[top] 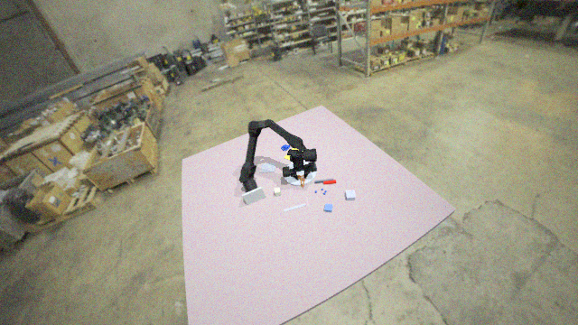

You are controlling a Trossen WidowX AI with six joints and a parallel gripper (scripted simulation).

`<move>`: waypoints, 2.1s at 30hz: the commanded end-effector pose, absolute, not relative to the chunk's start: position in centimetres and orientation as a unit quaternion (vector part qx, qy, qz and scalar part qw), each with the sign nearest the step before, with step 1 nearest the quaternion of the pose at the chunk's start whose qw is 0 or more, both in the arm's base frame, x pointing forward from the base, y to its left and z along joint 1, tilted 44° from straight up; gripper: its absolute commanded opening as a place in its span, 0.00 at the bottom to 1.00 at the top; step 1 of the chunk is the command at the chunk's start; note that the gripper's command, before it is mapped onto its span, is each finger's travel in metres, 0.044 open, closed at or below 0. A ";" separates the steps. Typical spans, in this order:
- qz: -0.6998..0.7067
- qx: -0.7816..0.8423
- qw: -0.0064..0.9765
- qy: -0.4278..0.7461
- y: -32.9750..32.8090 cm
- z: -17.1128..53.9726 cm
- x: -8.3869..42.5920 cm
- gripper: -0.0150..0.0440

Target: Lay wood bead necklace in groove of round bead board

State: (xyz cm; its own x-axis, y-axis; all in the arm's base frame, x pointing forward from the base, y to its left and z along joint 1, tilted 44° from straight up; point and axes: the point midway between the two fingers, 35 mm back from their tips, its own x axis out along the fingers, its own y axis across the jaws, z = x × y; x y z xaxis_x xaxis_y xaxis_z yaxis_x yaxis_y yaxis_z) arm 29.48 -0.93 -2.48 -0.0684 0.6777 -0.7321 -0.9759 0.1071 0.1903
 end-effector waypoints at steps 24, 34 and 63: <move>0.636 -0.207 0.650 0.361 -0.9 -2.5 29.5 0.25; 0.636 -0.207 0.650 0.361 -0.9 -2.5 29.5 0.25; 0.636 -0.204 0.651 0.361 -2.3 -1.0 29.7 0.61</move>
